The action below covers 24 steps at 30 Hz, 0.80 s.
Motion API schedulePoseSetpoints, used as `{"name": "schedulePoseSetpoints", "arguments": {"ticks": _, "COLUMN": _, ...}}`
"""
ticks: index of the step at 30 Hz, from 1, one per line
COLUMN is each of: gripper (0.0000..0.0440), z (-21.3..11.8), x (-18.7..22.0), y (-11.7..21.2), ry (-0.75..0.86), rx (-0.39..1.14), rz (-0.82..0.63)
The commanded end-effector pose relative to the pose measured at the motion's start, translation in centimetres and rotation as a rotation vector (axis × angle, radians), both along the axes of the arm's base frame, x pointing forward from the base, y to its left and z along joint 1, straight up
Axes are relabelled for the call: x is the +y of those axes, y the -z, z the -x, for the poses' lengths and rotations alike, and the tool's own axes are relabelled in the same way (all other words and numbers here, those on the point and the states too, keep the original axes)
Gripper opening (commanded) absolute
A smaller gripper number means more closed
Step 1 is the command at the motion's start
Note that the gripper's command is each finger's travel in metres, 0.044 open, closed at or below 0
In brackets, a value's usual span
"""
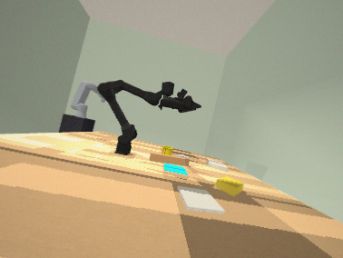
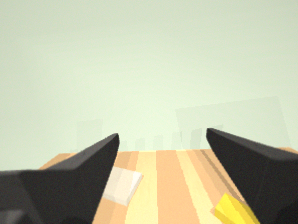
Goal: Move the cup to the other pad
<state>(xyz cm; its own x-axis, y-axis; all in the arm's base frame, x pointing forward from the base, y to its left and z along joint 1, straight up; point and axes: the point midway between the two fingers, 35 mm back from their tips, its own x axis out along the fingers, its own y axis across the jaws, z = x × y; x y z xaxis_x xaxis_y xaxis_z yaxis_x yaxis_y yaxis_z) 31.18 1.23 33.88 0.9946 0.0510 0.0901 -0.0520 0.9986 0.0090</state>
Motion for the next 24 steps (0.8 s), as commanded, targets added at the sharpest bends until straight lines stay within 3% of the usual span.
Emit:
{"name": "schedulePoseSetpoints", "arguments": {"ticks": 1, "gripper": 0.0374, "z": 0.0, "x": 0.0, "y": -0.1, "ry": -0.003, "rx": 0.001, "rz": -0.002}}
{"name": "schedulePoseSetpoints", "arguments": {"ticks": 12, "gripper": 0.0092, "z": 0.4, "x": 0.7, "y": -0.1, "ry": -0.029, "rx": 0.064, "rz": -0.047}}
{"name": "schedulePoseSetpoints", "arguments": {"ticks": 15, "gripper": 0.0095, "z": 0.4, "x": 1.0, "y": 0.0, "ry": -0.039, "rx": 0.094, "rz": -0.072}}
{"name": "schedulePoseSetpoints", "arguments": {"ticks": 20, "gripper": 0.0146, "z": 0.4, "x": 1.6, "y": -0.2, "ry": -0.061, "rx": 0.139, "rz": -0.122}}
{"name": "schedulePoseSetpoints", "arguments": {"ticks": 24, "gripper": 0.0148, "z": 0.4, "x": 2.1, "y": -0.2, "ry": -0.077, "rx": 0.179, "rz": -0.165}}
